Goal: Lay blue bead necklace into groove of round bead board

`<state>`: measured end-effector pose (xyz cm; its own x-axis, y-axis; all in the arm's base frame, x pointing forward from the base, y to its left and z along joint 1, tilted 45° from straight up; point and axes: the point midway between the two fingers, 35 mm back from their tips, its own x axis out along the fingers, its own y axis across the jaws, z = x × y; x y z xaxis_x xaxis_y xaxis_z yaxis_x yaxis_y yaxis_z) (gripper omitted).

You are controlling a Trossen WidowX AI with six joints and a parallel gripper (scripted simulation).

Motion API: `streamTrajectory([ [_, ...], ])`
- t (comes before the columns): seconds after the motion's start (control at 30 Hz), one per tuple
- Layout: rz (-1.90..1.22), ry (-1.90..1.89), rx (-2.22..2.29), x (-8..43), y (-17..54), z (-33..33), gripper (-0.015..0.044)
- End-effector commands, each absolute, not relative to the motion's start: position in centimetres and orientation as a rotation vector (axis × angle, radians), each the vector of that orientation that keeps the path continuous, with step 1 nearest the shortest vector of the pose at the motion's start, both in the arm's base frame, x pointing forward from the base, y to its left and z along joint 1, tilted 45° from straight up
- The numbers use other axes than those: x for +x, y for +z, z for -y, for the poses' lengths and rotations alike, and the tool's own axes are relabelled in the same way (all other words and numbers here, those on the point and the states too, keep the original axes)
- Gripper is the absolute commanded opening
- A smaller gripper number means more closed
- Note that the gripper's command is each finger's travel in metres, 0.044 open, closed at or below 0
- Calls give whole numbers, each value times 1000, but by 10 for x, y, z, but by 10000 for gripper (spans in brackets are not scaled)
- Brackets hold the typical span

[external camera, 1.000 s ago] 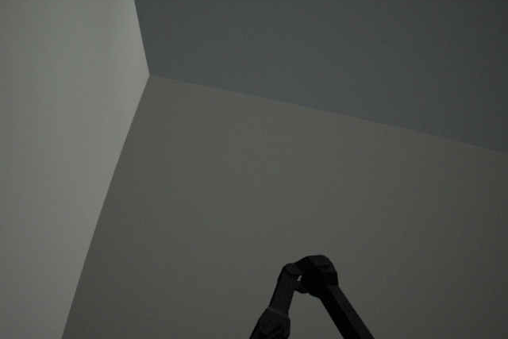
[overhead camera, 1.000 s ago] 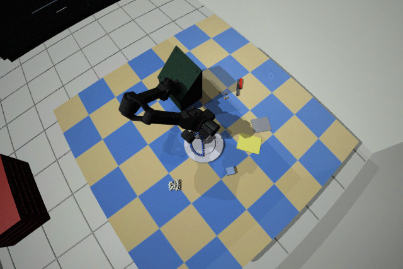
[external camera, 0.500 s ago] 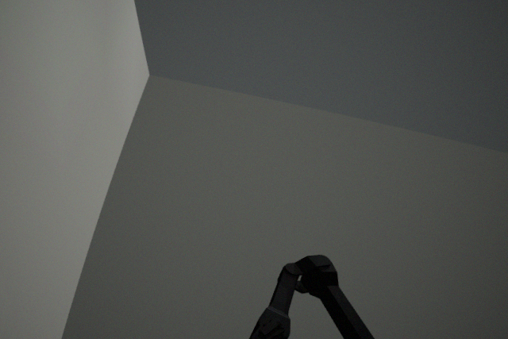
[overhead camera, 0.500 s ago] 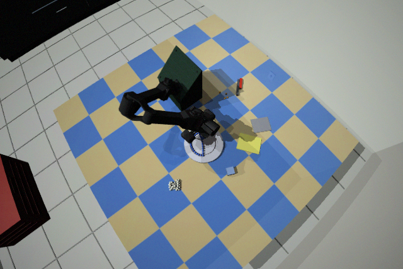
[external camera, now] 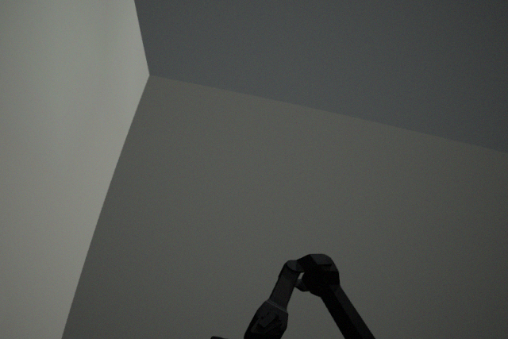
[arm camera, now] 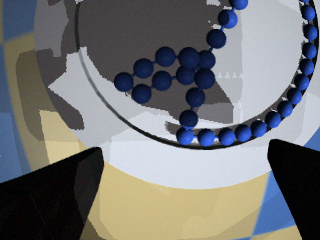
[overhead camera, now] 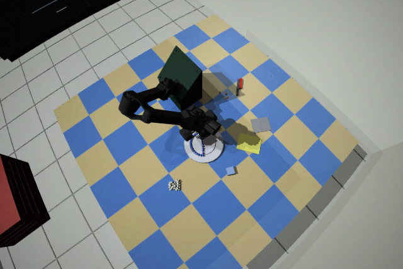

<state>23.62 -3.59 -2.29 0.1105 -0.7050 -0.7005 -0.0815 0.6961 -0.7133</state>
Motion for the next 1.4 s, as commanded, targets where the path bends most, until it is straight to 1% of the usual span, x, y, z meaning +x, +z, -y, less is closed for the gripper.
streamTrajectory([
  [0.0,-1326,-635,-548,244,-9,23,256],
  [0.17,-1309,-662,-512,245,-6,20,125],
  [1.23,-1309,-663,-514,249,-34,49,120],
  [1.37,-1308,-666,-504,250,-33,47,15],
])
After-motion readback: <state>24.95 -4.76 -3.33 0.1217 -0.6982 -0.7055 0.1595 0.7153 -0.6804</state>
